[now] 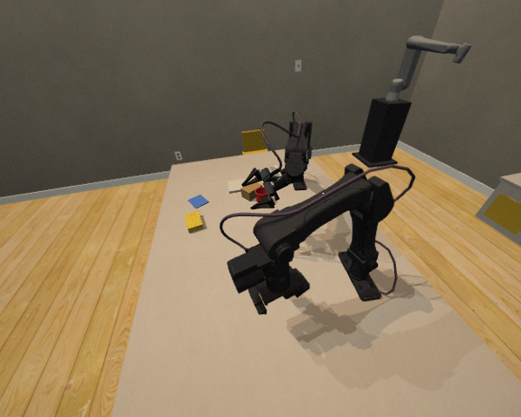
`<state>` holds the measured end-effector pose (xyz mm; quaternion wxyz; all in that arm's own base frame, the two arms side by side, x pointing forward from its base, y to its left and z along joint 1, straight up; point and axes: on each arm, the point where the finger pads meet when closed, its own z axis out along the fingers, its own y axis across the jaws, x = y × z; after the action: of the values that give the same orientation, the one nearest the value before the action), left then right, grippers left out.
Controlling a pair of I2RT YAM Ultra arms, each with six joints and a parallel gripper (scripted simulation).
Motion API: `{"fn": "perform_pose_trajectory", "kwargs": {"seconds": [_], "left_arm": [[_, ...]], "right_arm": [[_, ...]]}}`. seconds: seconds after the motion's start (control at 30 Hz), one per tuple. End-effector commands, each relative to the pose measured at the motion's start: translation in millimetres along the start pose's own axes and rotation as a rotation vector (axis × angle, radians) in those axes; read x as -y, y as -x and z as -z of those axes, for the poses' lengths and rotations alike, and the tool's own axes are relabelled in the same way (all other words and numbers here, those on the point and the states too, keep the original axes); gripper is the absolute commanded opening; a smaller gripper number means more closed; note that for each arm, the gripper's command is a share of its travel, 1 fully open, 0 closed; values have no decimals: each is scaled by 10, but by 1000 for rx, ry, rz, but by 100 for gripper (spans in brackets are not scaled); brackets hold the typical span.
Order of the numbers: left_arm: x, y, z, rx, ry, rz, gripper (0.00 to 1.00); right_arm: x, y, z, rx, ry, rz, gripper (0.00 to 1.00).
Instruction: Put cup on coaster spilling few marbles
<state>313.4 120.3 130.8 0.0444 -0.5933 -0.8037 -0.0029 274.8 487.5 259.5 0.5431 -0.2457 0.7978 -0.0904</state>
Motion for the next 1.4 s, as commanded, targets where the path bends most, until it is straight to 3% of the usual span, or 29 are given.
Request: {"fn": "perform_pose_trajectory", "kwargs": {"seconds": [0.0, 0.57, 0.9, 1.1, 1.37], "left_arm": [[-9, -3, 32, 0, 11, 1, 100], [-9, -3, 32, 0, 11, 1, 100], [-59, 6, 43, -1, 35, 19, 100], [-154, 182, 100, 4, 118, 87, 100], [-69, 1113, 437, 97, 356, 119, 100]], "right_arm": [[37, 55, 30, 9, 2, -15, 100], [37, 55, 30, 9, 2, -15, 100], [103, -111, 47, -25, 93, -94, 100], [229, -314, 82, -68, 156, -110, 100], [683, -852, 185, -160, 236, -119, 100]]}}
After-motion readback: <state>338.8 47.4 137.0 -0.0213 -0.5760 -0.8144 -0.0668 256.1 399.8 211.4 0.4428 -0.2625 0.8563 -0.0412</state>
